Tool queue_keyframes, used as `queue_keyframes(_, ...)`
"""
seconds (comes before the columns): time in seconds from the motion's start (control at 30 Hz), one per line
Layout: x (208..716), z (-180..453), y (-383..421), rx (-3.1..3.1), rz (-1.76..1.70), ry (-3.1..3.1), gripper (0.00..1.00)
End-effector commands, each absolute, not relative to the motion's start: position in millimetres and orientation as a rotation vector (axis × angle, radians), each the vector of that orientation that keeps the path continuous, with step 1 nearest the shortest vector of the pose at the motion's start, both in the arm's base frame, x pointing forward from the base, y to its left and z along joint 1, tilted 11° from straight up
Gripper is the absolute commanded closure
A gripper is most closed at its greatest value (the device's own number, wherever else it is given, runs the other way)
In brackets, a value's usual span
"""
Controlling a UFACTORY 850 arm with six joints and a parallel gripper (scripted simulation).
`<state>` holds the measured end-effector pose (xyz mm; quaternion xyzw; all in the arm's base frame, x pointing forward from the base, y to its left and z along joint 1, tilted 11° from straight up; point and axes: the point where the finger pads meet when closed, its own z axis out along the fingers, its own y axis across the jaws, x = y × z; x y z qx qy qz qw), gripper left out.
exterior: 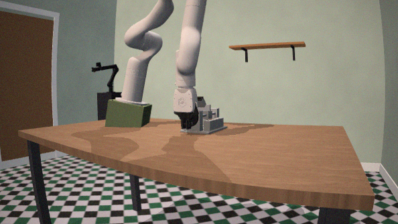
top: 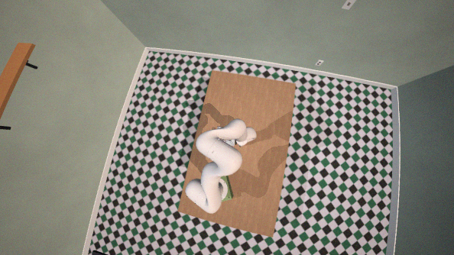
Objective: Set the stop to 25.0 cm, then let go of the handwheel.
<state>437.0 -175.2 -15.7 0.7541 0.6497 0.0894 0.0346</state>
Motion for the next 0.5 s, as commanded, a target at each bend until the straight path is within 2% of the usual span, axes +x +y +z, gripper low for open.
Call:
queue_keyframes(0.0, 442.4, -12.5, -176.6, 2.321, 0.275, 2.000, 0.94)
queue_keyframes(0.47, 451.0, -2.6, -178.8, 2.321, 0.275, 2.000, 0.94)
